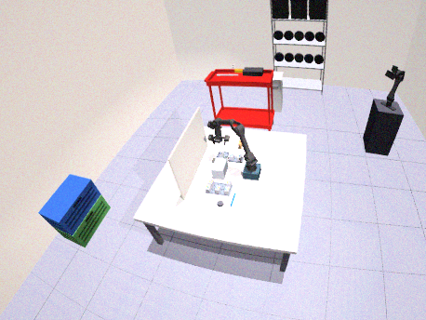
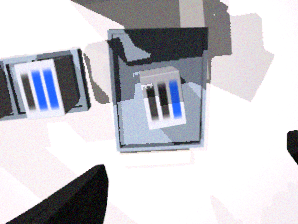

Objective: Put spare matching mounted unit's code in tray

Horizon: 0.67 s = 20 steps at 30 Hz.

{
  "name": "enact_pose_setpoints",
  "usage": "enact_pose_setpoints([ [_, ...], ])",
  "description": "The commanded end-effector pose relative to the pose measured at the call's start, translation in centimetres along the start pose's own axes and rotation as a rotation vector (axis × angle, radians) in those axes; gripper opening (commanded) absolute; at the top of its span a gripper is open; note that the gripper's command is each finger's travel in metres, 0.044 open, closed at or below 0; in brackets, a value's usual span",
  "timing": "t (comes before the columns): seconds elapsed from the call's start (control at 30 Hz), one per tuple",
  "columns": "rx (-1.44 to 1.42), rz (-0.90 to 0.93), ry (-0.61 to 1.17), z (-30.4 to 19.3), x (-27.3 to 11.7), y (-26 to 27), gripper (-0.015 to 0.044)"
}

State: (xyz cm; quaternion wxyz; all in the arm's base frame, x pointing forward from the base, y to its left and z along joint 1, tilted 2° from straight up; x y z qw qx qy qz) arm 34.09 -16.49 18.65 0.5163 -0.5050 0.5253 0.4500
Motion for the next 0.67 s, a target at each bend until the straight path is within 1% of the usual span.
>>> enact_pose_setpoints([
  [0.0,0.004,0.034,-0.011,0.12,0.54,0.21,0.044],
  [0.63,-0.001,0.014,-0.005,0.07,0.08,0.14,0.044],
])
Point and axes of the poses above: the point midway between the two fingers, 35 mm back from their tips, its own x axis out along the fingers, its own y axis across the jaws, z = x × y, the point moved 8 cm from there along -x, back along the fingers, and after that the axes turned 13 degrees about x, right-handed, at the moved point
